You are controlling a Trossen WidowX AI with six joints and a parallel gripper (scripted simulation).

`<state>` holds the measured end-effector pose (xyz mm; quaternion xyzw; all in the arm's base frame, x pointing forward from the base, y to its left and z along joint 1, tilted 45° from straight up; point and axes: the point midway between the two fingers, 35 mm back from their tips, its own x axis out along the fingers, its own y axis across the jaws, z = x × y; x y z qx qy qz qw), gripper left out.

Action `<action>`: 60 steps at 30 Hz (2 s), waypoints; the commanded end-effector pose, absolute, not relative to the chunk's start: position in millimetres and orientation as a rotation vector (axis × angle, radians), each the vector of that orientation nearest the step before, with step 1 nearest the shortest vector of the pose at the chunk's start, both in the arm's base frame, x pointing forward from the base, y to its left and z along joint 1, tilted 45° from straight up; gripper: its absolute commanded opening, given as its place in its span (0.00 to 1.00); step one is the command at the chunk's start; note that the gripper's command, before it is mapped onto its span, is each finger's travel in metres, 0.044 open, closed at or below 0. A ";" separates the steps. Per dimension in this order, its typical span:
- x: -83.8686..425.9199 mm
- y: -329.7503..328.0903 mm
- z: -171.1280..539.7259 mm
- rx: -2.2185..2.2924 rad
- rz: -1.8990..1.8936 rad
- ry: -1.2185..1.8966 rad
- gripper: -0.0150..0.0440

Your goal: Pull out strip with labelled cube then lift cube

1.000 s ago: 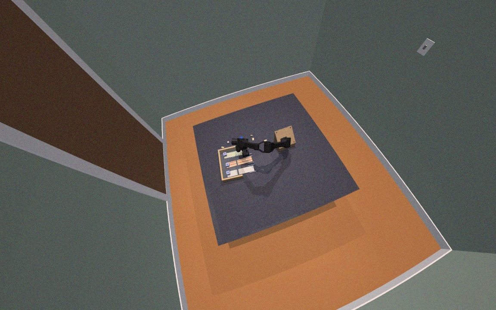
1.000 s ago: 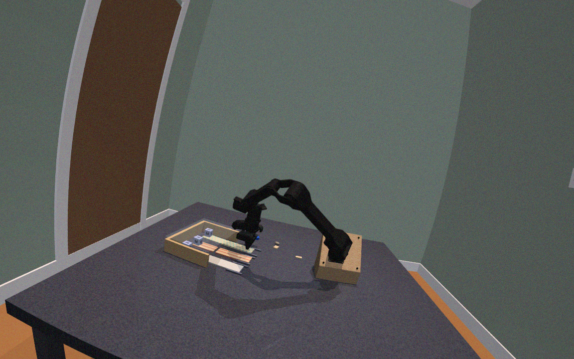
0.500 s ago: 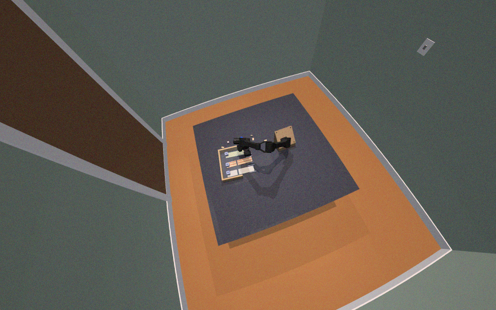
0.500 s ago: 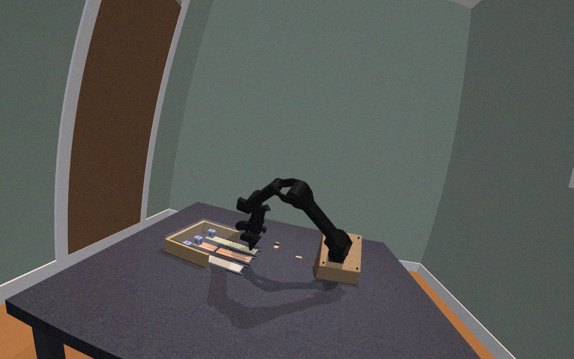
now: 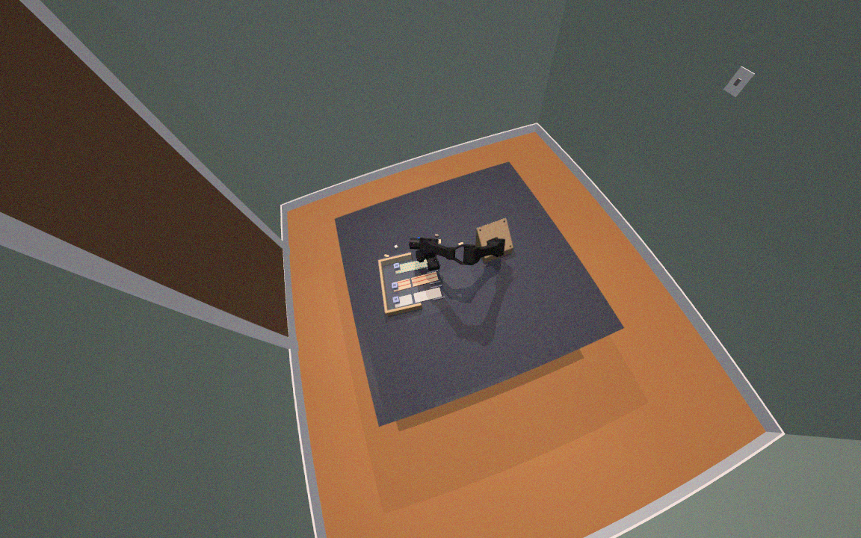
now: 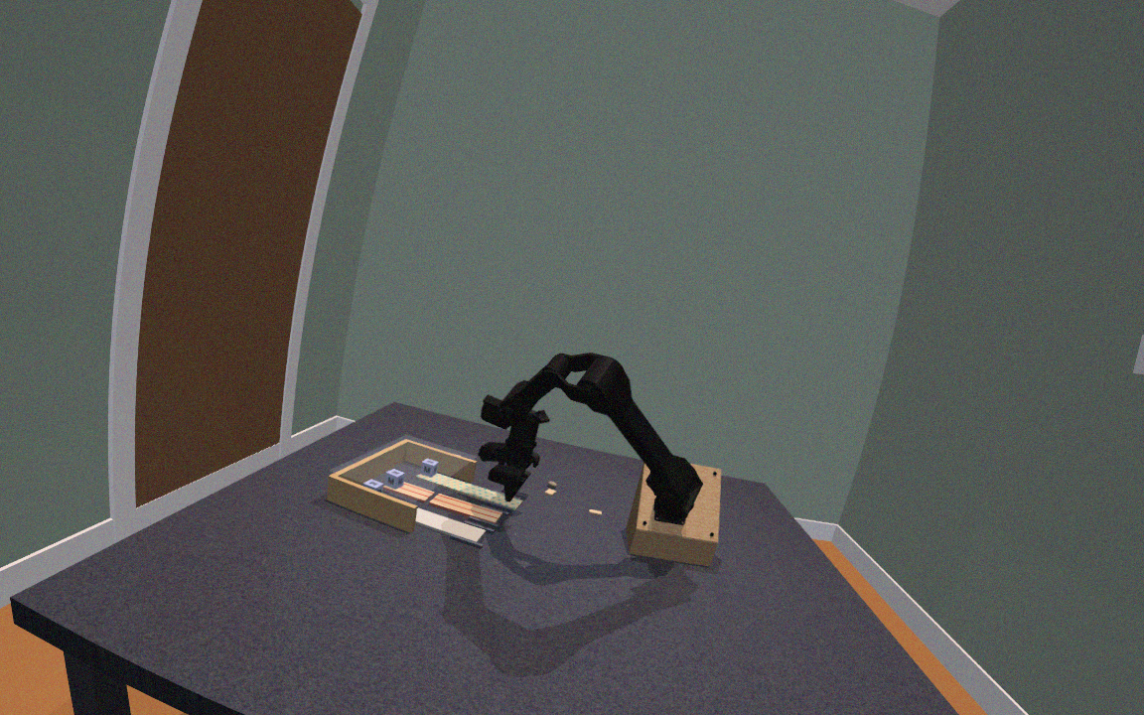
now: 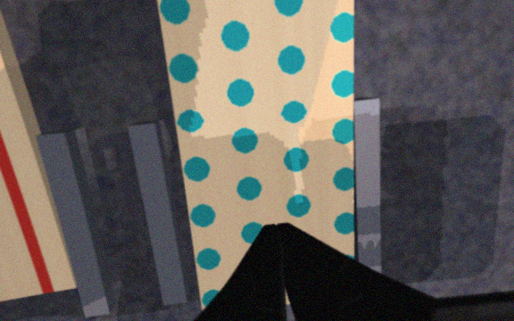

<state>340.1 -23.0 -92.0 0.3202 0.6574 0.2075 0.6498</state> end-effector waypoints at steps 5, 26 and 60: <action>323.0 -16.7 -96.1 0.729 0.477 1.518 0.25; 291.3 -13.1 -94.5 0.730 0.477 1.520 0.25; 240.2 -7.4 -91.3 0.731 0.476 1.523 0.25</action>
